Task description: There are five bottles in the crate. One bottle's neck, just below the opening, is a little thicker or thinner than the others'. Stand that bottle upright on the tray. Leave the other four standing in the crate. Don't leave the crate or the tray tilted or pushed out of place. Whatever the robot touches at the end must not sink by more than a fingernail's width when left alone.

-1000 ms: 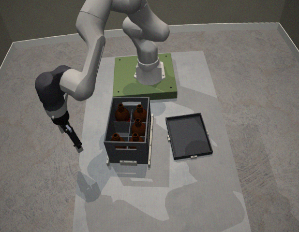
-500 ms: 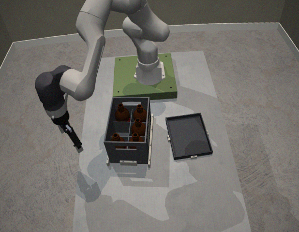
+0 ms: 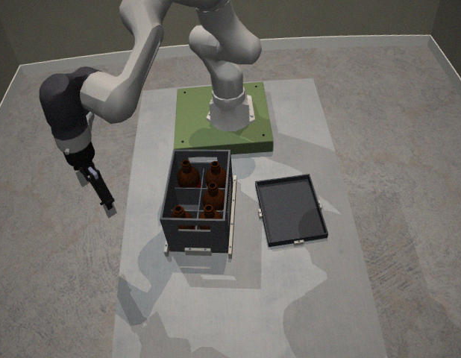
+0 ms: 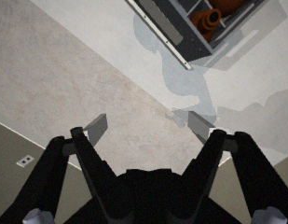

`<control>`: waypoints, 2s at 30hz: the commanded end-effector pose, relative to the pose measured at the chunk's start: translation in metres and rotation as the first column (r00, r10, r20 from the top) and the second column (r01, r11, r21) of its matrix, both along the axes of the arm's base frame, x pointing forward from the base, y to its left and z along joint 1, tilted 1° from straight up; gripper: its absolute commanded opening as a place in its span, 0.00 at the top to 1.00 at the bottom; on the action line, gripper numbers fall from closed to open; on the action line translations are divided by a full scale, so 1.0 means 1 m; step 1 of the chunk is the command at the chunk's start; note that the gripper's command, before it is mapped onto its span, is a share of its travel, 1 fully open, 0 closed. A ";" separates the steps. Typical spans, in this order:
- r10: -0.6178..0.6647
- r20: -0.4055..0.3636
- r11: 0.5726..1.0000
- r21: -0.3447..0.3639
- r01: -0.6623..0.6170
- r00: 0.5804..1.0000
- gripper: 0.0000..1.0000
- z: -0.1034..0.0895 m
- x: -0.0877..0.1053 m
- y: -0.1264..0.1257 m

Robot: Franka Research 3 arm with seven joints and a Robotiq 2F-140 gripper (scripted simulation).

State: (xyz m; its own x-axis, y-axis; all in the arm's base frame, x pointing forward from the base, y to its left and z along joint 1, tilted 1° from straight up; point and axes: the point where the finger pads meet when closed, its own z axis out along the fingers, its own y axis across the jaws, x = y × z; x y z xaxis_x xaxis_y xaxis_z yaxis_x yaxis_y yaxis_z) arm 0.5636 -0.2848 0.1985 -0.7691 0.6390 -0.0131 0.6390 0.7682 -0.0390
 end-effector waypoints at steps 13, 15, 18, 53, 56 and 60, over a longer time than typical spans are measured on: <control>0.235 -0.031 0.972 0.035 -0.234 0.971 0.00 0.001 -0.024 0.040; 0.275 -0.029 0.961 0.038 -0.274 0.961 0.00 0.002 -0.026 0.046; 0.294 -0.028 0.955 0.039 -0.293 0.955 0.00 0.002 -0.027 0.049; 0.804 0.001 0.594 0.056 -0.803 0.595 0.00 0.011 -0.075 0.136; 0.833 0.002 0.552 0.055 -0.832 0.553 0.00 0.011 -0.080 0.143; 0.871 0.004 0.491 0.055 -0.869 0.492 0.00 0.010 -0.086 0.151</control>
